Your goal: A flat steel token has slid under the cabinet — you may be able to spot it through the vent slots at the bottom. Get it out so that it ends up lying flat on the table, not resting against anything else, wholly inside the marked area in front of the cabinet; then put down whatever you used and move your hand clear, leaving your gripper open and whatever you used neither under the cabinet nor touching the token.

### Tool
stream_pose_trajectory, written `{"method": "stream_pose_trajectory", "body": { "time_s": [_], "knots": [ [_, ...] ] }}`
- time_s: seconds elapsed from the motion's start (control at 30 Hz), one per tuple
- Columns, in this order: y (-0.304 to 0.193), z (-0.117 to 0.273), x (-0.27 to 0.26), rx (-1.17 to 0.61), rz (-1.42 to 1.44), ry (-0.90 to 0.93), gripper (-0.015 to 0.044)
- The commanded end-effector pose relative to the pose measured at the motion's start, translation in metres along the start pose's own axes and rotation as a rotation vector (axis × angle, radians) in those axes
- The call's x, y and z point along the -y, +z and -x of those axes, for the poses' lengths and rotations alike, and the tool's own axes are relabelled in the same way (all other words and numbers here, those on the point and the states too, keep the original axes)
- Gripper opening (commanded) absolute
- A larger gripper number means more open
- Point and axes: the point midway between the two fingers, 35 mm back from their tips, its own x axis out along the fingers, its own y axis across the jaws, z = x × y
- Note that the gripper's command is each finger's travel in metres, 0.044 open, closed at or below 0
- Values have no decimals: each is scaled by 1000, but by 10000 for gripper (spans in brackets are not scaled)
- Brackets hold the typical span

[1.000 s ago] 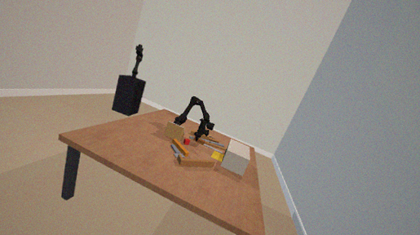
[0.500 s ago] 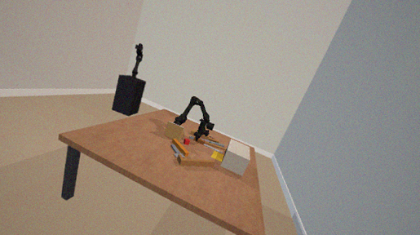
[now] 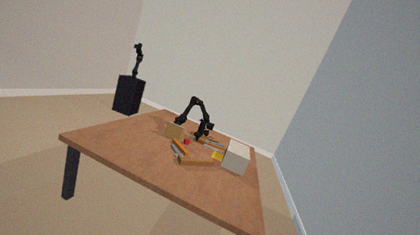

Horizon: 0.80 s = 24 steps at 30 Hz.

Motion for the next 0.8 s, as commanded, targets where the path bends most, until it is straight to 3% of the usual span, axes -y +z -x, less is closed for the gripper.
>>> {"method": "stream_pose_trajectory", "body": {
  "time_s": [0.0,0.77],
  "knots": [
    [1,0,0,0,2,-1,0],
    [28,0,0,1,-16,2,0]
  ]
}}
